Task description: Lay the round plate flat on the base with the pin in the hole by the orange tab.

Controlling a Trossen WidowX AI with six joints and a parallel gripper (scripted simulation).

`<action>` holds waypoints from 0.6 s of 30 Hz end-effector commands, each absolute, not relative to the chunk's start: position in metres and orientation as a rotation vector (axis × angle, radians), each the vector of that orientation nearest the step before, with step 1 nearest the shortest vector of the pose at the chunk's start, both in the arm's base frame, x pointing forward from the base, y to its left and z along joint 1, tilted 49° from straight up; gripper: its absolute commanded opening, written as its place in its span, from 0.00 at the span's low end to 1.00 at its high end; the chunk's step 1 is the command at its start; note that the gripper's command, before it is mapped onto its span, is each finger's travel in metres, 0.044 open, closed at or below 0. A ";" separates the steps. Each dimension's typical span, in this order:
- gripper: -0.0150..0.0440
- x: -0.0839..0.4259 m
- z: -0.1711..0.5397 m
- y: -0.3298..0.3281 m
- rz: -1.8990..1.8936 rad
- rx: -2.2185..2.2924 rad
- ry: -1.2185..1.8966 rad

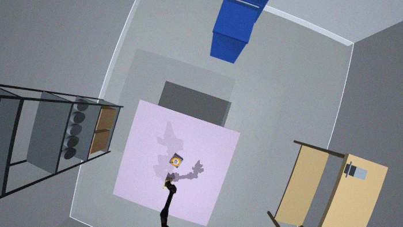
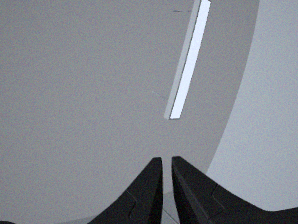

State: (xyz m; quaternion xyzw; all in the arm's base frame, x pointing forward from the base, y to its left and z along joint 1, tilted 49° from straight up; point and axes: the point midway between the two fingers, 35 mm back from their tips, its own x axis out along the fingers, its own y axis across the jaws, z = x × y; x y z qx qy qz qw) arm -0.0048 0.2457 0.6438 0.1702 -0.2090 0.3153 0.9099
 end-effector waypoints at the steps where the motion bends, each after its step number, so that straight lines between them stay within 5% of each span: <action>1: 0.25 0.022 0.667 0.181 0.614 0.540 -0.485; 18: 0.25 0.197 0.632 -0.037 0.329 1.189 -0.388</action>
